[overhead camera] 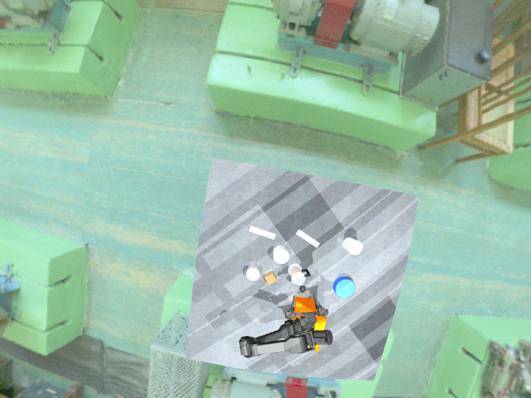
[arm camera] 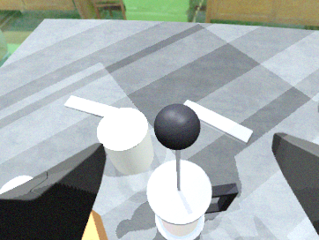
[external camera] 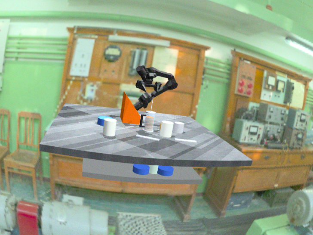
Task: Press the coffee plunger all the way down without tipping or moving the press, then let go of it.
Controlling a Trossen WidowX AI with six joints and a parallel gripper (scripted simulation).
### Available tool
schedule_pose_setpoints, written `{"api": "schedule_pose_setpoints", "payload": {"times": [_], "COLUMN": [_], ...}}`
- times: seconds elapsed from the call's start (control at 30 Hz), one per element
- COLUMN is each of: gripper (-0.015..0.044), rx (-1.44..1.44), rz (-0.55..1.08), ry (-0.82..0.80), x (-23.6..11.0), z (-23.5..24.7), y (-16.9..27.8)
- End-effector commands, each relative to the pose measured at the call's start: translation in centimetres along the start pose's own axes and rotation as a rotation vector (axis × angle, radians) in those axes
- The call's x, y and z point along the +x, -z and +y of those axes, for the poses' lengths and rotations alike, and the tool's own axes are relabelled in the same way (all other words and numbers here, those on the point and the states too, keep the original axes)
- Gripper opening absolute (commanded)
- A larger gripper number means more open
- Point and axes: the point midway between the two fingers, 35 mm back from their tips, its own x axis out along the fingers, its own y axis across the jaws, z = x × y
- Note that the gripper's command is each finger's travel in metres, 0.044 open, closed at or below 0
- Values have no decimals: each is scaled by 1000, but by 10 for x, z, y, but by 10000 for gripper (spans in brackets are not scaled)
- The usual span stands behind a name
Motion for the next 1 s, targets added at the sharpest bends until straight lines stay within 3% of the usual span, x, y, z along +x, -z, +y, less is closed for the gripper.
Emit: {"api": "schedule_pose_setpoints", "payload": {"times": [0.0,0.8,0.97], "gripper": [440,440,309], "rx": [-1,0,0], "rz": [6,-12,-12], "ry": [5,-6,-6], "x": [5,31,31], "z": [-1,5,5], "y": [1,-4,-4]}}
